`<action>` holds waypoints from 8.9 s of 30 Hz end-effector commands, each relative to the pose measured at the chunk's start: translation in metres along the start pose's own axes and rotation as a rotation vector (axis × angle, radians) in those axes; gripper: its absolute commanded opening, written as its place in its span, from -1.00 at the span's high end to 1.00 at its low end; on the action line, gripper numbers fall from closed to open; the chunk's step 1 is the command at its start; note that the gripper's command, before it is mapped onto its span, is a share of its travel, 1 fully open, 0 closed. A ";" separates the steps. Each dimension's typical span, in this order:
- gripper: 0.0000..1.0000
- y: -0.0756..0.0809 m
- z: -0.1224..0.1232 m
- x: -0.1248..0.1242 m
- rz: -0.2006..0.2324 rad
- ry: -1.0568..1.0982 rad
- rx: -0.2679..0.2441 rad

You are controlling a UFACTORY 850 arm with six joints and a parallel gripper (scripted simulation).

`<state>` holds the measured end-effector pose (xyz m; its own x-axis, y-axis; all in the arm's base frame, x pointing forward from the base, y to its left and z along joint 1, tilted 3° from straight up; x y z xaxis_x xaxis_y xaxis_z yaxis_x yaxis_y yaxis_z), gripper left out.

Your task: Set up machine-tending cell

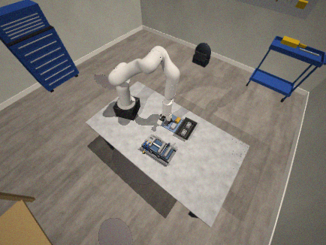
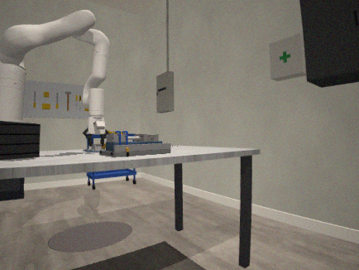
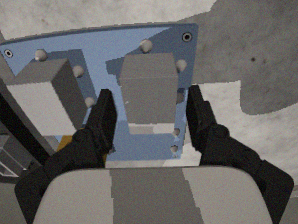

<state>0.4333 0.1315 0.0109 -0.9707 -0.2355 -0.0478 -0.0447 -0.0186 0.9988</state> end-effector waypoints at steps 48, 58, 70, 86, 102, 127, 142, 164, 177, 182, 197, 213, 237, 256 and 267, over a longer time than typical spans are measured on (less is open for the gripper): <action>1.00 0.000 0.000 -0.001 -0.001 0.000 0.000; 1.00 0.002 0.000 -0.001 -0.001 0.000 0.000; 1.00 0.030 0.000 0.000 -0.002 0.000 0.001; 1.00 0.094 0.002 0.001 -0.003 0.000 0.007; 1.00 0.118 0.000 0.000 -0.001 0.000 0.000; 1.00 0.116 -0.172 -0.100 0.001 -0.003 0.002; 1.00 0.118 -0.298 -0.119 -0.001 -0.003 0.000; 1.00 0.118 -0.314 -0.119 -0.001 -0.003 0.000; 1.00 0.114 -0.314 -0.119 -0.001 -0.003 0.000; 1.00 0.112 -0.314 -0.119 -0.001 -0.003 0.000; 1.00 0.102 -0.315 -0.119 -0.001 -0.003 0.000; 1.00 0.096 -0.315 -0.119 -0.001 -0.003 0.000; 1.00 0.095 -0.315 -0.119 -0.001 -0.003 0.000; 1.00 0.094 -0.315 -0.119 -0.001 -0.003 0.000; 1.00 0.092 -0.315 -0.119 -0.001 -0.003 0.000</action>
<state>0.6186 -0.1481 0.1051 -0.9714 -0.2329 -0.0471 -0.0437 -0.0195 0.9989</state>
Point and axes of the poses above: the point where the finger pads meet when closed, its own y axis back along the fingers, its own x axis across the jaws, z = x × y, the point moved 9 cm from there along y, back along the fingers, and after that the axes turned 8 degrees about y, right-handed, at the moved point
